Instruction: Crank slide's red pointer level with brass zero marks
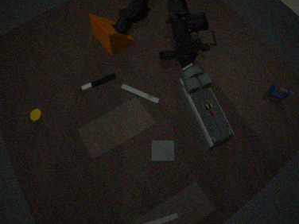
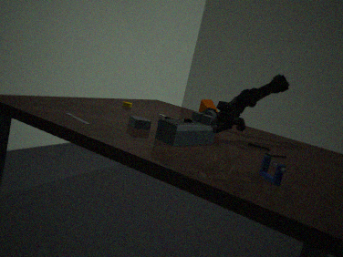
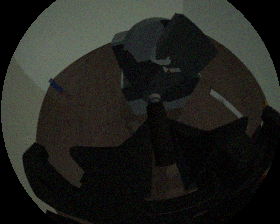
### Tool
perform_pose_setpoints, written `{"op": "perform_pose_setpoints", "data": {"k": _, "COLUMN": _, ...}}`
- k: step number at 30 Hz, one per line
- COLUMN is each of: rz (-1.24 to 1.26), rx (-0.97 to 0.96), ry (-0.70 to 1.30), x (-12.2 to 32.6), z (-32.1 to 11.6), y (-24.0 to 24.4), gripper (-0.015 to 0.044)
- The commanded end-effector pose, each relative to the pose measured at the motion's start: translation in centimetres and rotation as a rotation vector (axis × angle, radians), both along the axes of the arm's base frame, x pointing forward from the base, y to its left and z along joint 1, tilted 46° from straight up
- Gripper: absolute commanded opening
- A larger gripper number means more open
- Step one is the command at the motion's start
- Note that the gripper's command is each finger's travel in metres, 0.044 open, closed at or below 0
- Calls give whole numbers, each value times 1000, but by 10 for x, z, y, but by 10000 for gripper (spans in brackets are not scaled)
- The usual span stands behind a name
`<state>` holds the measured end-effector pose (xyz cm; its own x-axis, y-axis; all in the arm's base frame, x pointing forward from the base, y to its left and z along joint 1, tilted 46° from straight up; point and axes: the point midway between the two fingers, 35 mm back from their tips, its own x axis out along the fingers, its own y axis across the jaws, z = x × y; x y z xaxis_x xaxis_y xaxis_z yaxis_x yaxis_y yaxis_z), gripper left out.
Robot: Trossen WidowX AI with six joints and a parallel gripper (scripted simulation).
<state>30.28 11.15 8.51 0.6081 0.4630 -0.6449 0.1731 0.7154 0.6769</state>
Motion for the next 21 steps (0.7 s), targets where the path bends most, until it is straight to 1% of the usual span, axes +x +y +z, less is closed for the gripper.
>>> {"op": "perform_pose_setpoints", "data": {"k": 1, "rz": 7, "rx": 12, "ry": -17, "x": 2, "z": 9, "y": 2, "gripper": 0}}
{"op": "perform_pose_setpoints", "data": {"k": 21, "rz": 7, "rx": 12, "ry": -18, "x": 3, "z": 18, "y": 0, "gripper": 0}}
